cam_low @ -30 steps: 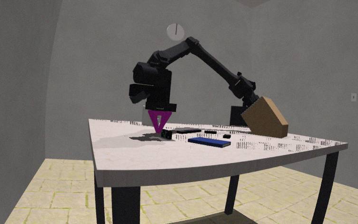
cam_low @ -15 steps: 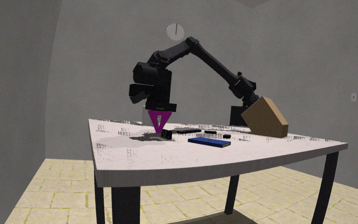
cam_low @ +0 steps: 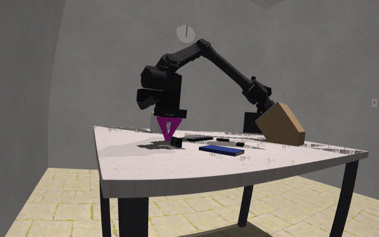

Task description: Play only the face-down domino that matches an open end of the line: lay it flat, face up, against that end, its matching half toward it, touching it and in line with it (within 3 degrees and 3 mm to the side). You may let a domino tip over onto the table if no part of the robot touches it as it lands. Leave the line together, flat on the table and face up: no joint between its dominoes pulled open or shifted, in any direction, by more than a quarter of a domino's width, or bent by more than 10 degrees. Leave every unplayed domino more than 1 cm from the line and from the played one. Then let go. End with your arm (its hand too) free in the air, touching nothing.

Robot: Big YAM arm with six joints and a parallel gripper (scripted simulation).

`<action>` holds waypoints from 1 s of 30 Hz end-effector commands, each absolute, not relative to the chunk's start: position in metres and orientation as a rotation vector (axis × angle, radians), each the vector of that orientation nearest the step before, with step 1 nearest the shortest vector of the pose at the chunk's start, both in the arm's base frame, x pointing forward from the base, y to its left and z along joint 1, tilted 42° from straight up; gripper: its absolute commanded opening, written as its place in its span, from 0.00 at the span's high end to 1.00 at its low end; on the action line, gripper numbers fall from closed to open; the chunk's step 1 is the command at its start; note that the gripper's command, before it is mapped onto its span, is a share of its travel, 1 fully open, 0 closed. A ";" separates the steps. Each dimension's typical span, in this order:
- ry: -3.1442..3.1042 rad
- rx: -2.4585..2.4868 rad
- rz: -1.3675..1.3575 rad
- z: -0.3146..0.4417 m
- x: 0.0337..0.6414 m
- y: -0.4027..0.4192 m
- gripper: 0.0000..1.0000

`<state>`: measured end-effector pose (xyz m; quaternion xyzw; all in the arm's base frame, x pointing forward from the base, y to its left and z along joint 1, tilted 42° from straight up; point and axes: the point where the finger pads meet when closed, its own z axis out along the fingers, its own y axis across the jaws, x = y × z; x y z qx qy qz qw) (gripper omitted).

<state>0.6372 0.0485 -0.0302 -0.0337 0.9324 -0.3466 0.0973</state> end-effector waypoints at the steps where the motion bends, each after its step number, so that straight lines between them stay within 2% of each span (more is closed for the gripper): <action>1: 2.732 -0.056 -0.999 -0.017 0.645 0.048 1.00; 30: 2.731 -0.058 -0.999 -0.016 0.646 0.049 1.00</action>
